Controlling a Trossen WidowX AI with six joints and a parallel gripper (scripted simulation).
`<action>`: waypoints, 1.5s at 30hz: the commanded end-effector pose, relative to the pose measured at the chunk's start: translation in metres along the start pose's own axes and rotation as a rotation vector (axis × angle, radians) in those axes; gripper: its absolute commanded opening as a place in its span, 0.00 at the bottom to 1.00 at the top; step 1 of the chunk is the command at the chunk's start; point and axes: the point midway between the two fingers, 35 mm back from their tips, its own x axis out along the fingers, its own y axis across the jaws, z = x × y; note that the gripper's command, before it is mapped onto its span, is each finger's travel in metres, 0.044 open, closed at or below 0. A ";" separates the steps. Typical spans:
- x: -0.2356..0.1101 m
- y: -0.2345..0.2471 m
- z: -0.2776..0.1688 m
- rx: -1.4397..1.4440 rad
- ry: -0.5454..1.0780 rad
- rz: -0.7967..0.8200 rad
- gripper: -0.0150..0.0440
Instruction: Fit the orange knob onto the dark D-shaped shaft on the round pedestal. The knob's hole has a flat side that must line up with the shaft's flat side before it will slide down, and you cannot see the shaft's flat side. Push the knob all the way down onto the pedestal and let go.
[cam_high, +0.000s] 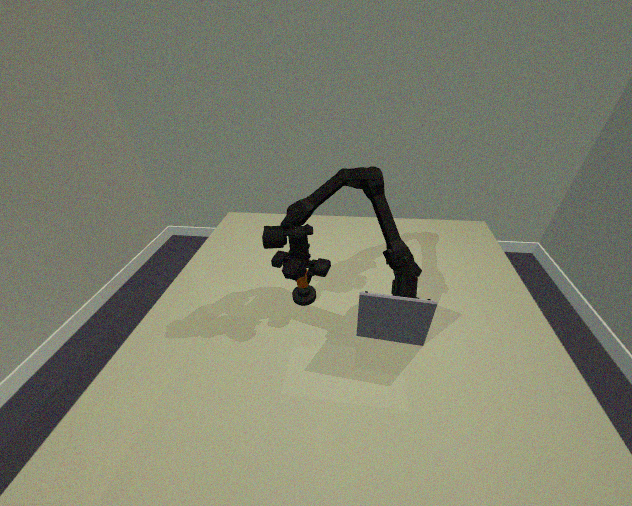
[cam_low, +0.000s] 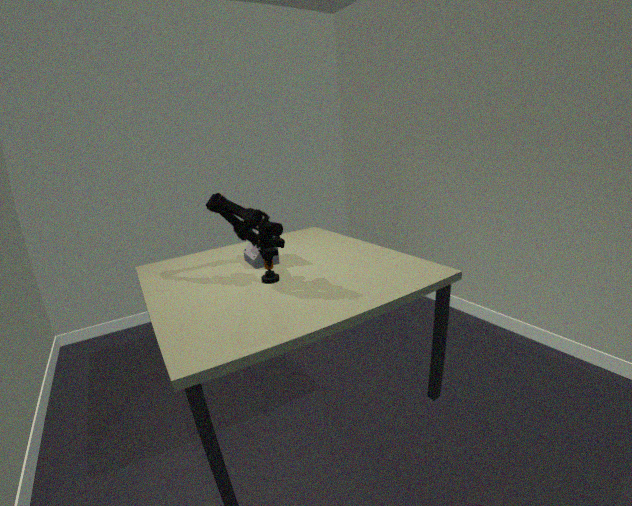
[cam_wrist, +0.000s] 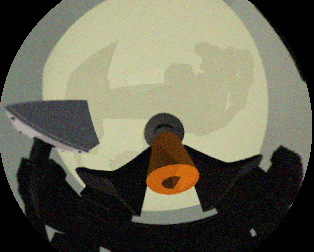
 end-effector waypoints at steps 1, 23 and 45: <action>-0.001 0.000 0.000 -0.120 -0.001 -0.001 0.25; 0.003 0.000 0.001 -0.161 -0.001 -0.001 0.25; 0.002 0.000 0.001 -0.371 -0.001 -0.001 0.25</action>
